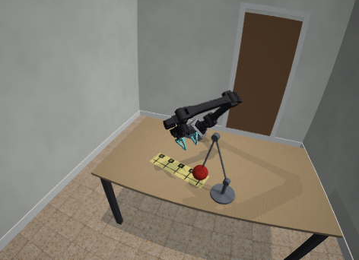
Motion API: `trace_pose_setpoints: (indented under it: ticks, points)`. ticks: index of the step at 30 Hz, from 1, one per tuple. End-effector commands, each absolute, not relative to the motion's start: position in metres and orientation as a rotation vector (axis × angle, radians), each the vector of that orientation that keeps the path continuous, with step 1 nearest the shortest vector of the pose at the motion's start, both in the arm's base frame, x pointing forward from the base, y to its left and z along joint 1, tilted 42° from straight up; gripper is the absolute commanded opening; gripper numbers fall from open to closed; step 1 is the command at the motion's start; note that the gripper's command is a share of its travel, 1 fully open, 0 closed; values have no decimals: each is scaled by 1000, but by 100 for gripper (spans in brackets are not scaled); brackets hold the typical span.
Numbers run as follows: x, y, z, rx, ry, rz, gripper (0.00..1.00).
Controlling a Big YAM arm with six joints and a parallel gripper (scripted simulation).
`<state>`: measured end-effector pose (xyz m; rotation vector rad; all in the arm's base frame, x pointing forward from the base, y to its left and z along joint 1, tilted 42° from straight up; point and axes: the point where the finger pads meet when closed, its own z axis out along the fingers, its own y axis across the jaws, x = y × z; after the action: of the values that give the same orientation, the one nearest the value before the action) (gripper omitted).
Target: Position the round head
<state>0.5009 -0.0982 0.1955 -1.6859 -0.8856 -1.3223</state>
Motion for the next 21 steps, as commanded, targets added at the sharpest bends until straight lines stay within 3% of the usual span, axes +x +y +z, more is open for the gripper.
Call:
trace_pose_setpoints:
  ticks: [1,21]
  points:
    - [504,-111,211,-1529,-946,-1323,100]
    - [507,-118,221,-1666,-900,-1334,100]
